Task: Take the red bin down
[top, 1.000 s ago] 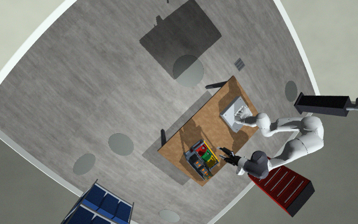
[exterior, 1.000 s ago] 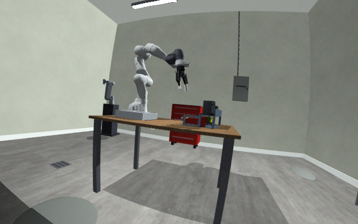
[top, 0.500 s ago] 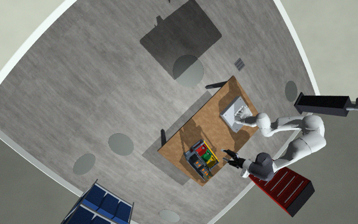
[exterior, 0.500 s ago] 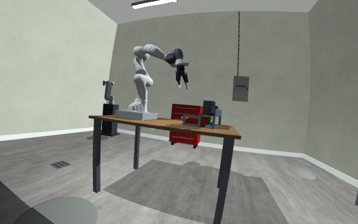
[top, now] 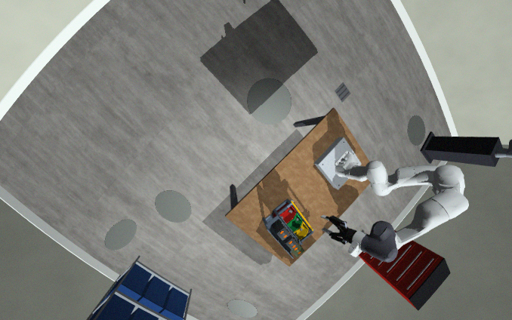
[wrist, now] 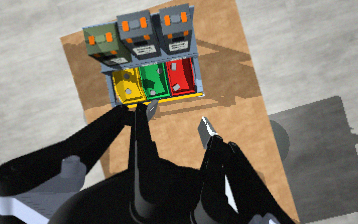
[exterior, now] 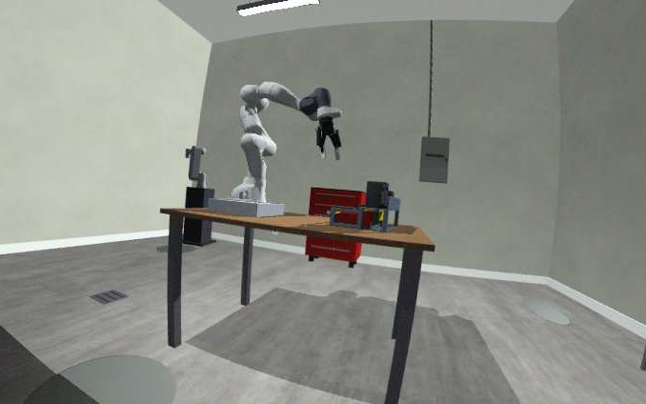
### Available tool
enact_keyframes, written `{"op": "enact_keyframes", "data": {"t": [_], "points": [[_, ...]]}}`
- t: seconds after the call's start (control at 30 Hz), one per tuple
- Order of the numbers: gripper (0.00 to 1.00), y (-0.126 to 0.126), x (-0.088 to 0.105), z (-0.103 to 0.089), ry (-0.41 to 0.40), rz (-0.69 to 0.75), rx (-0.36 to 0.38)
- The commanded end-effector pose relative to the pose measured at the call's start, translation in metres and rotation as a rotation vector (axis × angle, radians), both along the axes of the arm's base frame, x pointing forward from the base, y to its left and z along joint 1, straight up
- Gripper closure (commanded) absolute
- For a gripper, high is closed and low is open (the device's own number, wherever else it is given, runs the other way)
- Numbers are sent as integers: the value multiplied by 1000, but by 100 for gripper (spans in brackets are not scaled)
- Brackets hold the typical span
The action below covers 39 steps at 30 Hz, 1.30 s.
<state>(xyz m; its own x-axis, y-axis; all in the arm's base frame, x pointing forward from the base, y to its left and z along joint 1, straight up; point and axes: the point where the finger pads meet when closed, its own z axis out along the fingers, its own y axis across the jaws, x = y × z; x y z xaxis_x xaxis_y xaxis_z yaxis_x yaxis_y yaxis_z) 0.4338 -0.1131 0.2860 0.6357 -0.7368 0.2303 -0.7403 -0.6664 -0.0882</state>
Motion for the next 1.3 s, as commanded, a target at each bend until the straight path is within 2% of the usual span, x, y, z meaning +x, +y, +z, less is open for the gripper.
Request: {"op": "enact_keyframes", "data": {"t": [0.0,0.37,0.4,0.53,0.97,1.1,1.27], "points": [[43,22,-4,9,-15,-199,48],[43,22,-4,9,-15,-199,48],[43,32,-3,13,-20,-187,48],[43,72,-6,30,-47,-386,104],[43,77,-5,33,-54,-374,103],[43,104,-9,44,-80,-572,159],[43,104,-9,44,-80,-572,159]]}}
